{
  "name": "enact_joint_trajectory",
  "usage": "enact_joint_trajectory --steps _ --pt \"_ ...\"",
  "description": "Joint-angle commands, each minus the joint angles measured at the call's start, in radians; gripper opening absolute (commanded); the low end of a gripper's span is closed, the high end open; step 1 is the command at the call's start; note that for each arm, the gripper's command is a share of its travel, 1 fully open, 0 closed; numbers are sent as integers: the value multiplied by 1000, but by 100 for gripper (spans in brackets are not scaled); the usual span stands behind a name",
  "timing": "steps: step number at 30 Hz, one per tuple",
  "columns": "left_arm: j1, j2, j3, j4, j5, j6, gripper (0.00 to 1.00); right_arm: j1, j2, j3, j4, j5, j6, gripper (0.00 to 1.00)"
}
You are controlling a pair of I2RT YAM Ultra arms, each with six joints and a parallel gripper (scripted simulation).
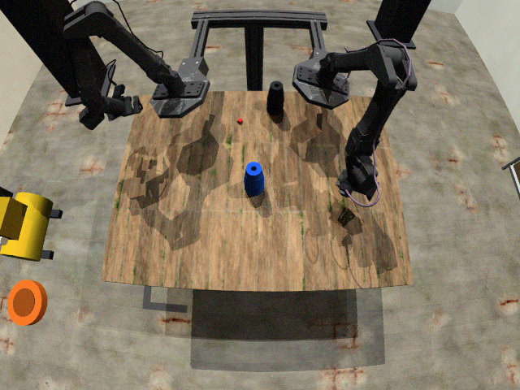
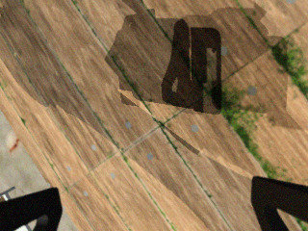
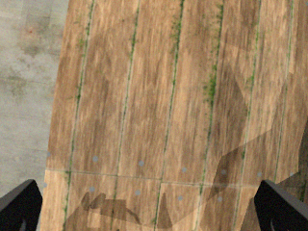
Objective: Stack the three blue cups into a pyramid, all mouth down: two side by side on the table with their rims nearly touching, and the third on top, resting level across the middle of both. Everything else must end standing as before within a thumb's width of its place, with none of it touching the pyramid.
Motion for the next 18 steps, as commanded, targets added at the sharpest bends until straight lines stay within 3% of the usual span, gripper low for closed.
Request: enact_joint_trajectory --steps 1,18 --pt "-5 -16 7 2 0 -3 100 1 -9 5 -7 11 1 100" --pt "-1 -7 2 2 0 0 100 0 -5 2 -1 1 0 100"
